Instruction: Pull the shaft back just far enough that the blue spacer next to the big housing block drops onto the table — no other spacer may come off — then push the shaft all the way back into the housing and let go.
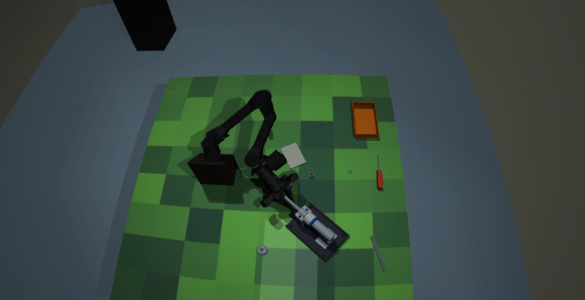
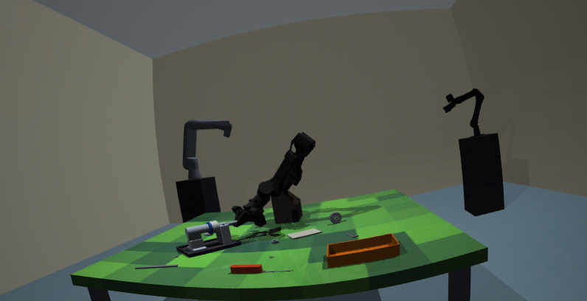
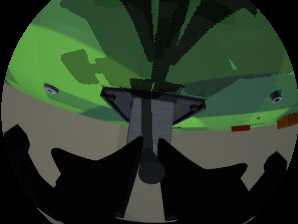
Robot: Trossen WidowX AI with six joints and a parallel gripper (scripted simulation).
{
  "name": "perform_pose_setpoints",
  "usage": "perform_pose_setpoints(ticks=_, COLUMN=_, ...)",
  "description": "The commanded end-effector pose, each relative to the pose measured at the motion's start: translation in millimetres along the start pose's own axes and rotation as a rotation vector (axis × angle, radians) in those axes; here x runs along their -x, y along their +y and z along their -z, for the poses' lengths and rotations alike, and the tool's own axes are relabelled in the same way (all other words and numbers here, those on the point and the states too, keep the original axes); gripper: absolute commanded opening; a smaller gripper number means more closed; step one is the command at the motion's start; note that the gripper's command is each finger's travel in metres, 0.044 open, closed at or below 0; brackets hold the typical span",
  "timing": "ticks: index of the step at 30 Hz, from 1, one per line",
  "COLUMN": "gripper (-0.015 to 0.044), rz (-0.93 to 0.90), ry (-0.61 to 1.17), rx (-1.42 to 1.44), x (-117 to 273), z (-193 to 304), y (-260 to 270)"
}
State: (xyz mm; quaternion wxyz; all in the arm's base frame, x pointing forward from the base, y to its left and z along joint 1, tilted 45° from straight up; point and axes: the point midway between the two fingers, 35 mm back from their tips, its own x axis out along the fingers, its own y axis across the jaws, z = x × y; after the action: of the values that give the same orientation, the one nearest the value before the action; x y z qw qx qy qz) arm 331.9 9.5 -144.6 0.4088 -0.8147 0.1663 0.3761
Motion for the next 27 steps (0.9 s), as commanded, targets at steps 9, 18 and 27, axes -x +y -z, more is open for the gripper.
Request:
perform_pose_setpoints(ticks=9, gripper=0.0000, rz=0.002, ry=-0.002, rx=-0.004, x=1.3, z=-0.7, y=-0.8)
perform_pose_setpoints(ticks=18, gripper=0.0000, rz=0.002, ry=-0.002, rx=-0.004, x=2.1, z=-1.2, y=-0.7)
perform_pose_setpoints(ticks=27, gripper=0.0000, rz=0.002, ry=-0.002, rx=-0.004, x=2.7, z=-1.6, y=-0.7)
